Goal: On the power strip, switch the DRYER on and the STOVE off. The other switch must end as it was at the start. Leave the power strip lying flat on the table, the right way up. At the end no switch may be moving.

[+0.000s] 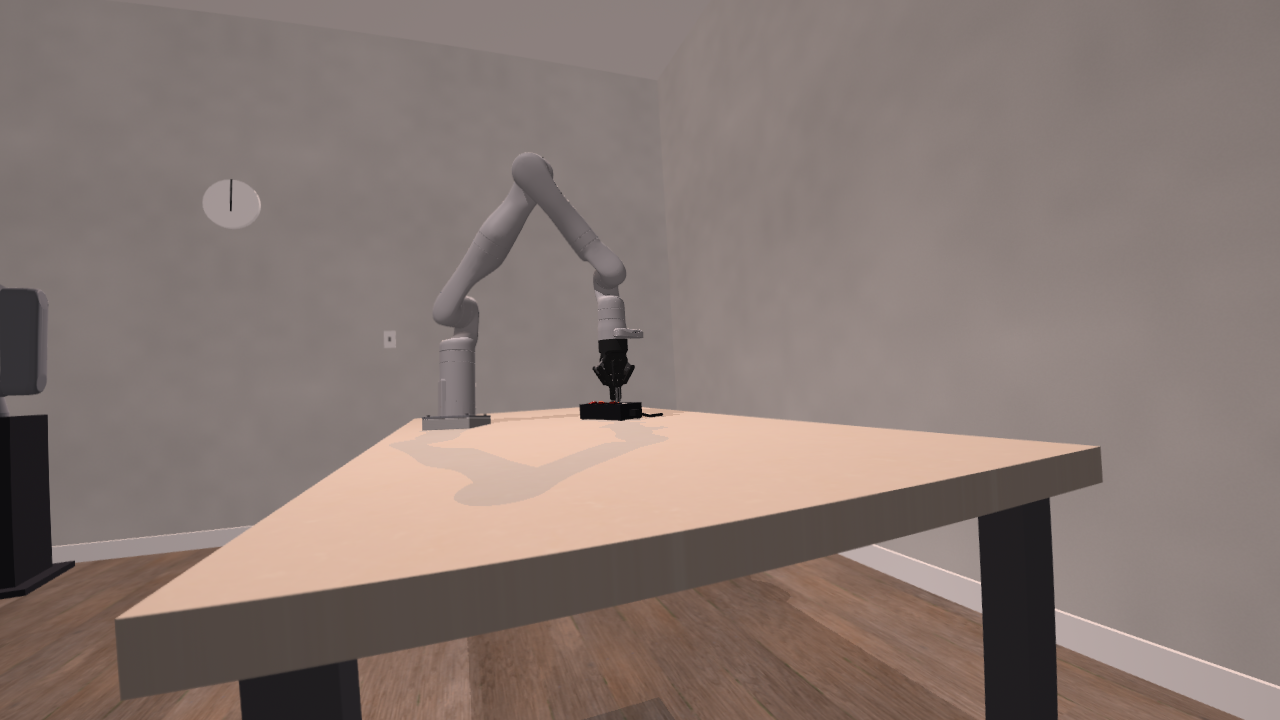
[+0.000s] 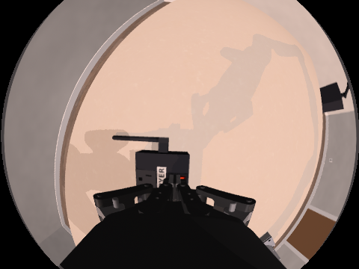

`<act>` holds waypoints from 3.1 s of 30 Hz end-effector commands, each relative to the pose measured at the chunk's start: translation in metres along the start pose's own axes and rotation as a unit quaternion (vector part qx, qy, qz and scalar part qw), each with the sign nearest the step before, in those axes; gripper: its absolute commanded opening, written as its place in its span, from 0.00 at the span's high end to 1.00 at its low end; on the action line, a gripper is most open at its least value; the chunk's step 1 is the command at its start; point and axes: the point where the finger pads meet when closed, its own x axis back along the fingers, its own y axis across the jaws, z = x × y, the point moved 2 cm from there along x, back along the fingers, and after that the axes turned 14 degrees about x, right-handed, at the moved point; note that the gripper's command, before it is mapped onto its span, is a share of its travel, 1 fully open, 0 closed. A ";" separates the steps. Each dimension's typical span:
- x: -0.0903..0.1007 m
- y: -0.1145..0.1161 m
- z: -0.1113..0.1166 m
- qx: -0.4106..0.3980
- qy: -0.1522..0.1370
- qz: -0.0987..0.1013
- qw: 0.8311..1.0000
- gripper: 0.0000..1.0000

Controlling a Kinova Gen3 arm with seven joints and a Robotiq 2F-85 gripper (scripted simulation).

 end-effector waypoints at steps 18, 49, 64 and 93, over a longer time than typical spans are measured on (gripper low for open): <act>0.039 -0.001 0.003 0.001 0.004 0.001 1.000 1.00; 0.066 0.003 0.002 -0.001 0.001 -0.002 1.000 0.00; 0.132 0.001 0.000 0.002 0.001 -0.001 1.000 0.00; 0.137 -0.001 0.002 0.002 0.004 0.002 1.000 0.00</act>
